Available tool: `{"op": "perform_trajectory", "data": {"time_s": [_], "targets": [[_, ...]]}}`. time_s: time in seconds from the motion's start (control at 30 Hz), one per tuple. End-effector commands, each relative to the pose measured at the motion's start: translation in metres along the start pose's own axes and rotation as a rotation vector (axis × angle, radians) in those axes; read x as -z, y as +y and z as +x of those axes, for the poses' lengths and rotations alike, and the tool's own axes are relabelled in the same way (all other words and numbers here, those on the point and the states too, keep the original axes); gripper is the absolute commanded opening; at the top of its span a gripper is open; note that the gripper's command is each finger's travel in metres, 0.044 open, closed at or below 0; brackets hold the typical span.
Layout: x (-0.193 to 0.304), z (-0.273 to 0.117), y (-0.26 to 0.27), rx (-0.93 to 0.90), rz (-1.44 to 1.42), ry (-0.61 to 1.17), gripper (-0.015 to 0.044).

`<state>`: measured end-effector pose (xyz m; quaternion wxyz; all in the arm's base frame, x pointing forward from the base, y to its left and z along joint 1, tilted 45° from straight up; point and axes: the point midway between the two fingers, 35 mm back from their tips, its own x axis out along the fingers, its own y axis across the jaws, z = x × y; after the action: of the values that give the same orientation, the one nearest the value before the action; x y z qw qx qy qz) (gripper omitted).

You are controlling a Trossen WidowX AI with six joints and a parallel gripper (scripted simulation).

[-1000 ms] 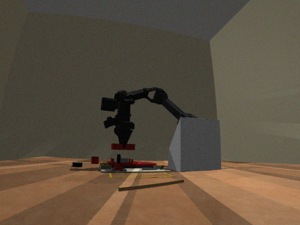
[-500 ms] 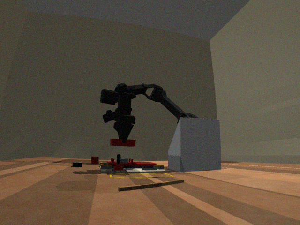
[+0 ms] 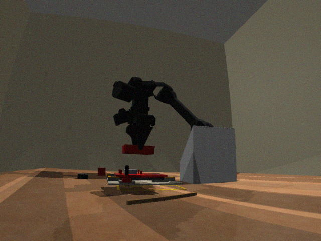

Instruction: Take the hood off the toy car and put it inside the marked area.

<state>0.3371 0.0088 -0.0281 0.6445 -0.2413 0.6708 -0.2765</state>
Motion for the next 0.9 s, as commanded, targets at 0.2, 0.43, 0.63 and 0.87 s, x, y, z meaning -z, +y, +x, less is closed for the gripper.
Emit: {"op": "perform_trajectory", "data": {"time_s": [0.2, 0.43, 0.63, 0.87], "targets": [[0.018, 0.003, 0.063, 0.007, 0.028, 0.011, 0.0], [0.024, 0.004, 0.077, 0.013, 0.035, 0.012, 0.0], [0.024, 0.008, 0.077, 0.013, 0.035, 0.012, 0.0], [0.023, 0.014, 0.077, 0.013, 0.035, 0.012, 0.0]]}}
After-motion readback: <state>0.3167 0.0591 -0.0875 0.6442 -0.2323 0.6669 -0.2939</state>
